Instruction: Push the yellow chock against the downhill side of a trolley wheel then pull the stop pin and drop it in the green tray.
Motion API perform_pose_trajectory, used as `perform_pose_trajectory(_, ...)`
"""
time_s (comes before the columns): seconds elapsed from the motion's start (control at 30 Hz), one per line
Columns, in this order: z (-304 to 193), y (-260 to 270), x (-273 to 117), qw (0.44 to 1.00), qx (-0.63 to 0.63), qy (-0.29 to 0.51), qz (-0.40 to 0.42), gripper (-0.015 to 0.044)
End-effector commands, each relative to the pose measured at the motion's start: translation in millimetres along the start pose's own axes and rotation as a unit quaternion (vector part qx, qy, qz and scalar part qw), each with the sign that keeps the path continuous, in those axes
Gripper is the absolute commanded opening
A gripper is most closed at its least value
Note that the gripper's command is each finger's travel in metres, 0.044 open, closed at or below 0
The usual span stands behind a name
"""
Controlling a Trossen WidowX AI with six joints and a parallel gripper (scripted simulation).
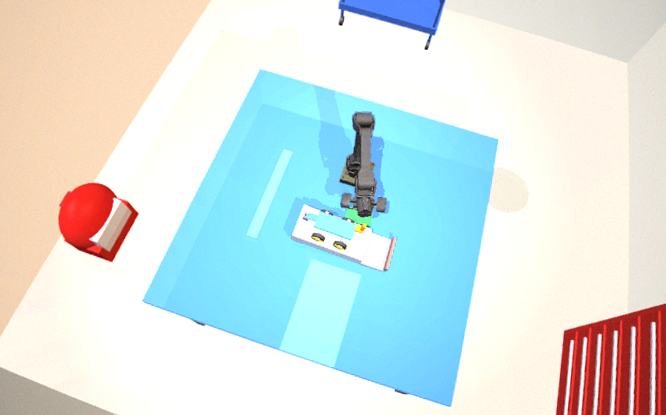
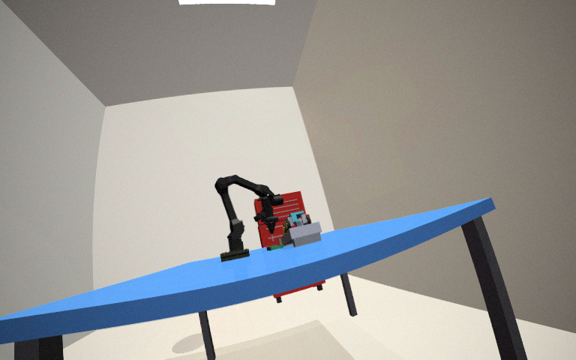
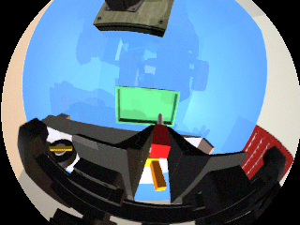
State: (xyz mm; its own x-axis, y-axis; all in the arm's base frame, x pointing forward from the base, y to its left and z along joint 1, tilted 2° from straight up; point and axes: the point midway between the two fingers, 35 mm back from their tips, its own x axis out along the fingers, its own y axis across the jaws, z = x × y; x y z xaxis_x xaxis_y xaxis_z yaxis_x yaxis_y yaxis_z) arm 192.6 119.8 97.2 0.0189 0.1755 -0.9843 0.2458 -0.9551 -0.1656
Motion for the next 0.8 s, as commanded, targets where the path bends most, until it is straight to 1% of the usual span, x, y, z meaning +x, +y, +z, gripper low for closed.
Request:
perform_pose_trajectory(0.0, 1, -4, 13, 1.0, 0.0, -0.004, -0.009, 0.0)
perform_pose_trajectory(0.23, 3, -12, 36, 1.0, 0.0, -0.004, -0.01, 0.0)
perform_pose_trajectory(0.37, 3, -13, 39, 1.0, 0.001, -0.004, -0.01, 0.0)
perform_pose_trajectory(0.6, 3, -10, 38, 1.0, 0.0, -0.004, -0.01, 0.0184)
perform_pose_trajectory(0.77, 2, -6, 39, 1.0, 0.0, -0.004, -0.009, 0.019)
